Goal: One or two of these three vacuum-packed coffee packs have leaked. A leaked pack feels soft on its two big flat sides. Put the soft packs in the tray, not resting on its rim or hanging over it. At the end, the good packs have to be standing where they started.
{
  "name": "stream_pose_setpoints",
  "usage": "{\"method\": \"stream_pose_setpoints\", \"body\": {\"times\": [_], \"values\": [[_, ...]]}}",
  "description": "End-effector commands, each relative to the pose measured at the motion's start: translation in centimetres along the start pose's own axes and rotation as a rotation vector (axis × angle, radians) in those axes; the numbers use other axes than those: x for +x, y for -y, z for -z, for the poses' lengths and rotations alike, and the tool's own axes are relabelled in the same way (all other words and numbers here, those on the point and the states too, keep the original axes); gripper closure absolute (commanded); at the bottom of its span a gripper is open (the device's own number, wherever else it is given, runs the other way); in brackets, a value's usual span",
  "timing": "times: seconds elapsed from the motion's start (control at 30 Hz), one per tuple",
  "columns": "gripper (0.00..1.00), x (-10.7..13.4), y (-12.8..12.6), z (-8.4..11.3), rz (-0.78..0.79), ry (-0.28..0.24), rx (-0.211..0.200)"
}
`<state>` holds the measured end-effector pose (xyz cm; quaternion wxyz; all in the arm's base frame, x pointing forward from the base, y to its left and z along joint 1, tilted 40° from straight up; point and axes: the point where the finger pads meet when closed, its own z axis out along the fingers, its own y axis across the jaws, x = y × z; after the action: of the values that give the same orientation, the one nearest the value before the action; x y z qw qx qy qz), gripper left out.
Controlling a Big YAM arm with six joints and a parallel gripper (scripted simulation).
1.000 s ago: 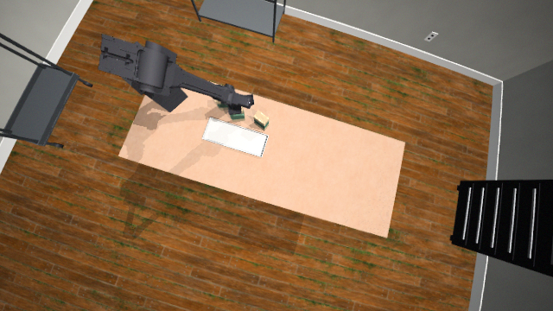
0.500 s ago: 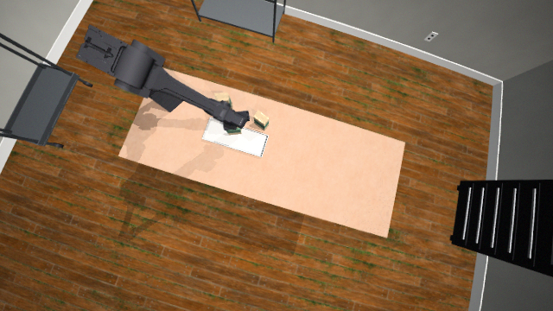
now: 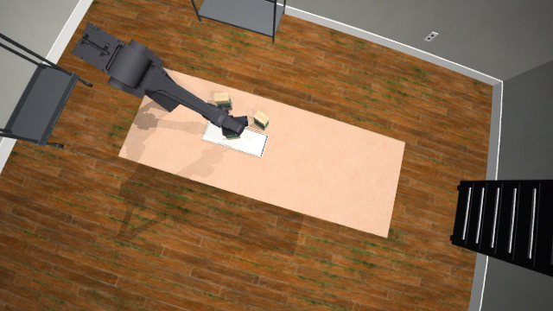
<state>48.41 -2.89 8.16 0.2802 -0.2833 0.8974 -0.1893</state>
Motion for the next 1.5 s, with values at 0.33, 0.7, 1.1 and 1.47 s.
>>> {"method": "stream_pose_setpoints", "body": {"times": [0.33, 0.7, 1.1, 1.47], "values": [[0.75, -0.9, 0.6, 1.1, 0.019, 0.027, 0.015], [0.75, -0.6, 1.1, -1.6, 0.008, 0.014, 0.017], [0.75, -0.6, 0.8, -3.8, 0.012, 0.015, 0.013], [0.75, -0.6, 0.8, -4.0, 0.013, 0.018, 0.016]]}}
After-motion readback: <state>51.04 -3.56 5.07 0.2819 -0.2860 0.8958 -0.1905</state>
